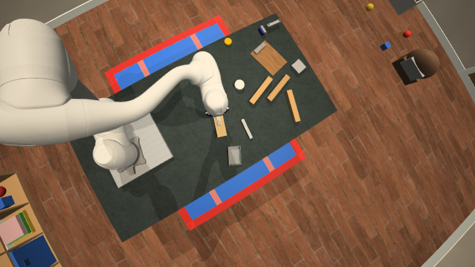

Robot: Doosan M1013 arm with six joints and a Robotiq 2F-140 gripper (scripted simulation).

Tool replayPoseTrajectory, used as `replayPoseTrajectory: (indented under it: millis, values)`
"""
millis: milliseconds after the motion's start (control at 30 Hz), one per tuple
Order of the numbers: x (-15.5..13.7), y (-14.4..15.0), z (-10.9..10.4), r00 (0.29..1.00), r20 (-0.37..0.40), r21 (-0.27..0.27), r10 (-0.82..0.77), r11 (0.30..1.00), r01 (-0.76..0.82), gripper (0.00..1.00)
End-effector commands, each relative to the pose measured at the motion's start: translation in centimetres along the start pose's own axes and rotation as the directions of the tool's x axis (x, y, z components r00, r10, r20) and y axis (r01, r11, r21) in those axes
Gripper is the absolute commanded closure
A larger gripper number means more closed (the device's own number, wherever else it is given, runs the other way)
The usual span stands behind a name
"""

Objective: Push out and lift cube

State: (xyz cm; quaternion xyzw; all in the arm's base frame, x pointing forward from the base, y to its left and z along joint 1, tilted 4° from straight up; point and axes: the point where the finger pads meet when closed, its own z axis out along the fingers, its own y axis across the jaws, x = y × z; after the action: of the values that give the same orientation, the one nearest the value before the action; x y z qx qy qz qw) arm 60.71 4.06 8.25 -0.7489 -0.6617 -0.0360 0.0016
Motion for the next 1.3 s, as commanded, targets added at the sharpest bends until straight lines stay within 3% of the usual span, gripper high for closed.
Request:
replayPoseTrajectory:
  millis: [0,767,833,967,1267]
  values:
    - [0.0,0.1,0.1,1.000,0.002,0.002,0.007,1.000,-0.007,0.77]
    - [0.0,0.1,0.1,1.000,0.002,0.002,0.007,1.000,-0.007,0.77]
    - [0.0,0.1,-0.9,1.000,0.002,0.002,0.007,1.000,-0.007,0.77]
    - [0.0,0.1,-5.2,1.000,0.002,0.002,0.007,1.000,-0.007,0.77]
    - [0.0,0.1,-6.3,1.000,0.002,0.002,0.007,1.000,-0.007,0.77]
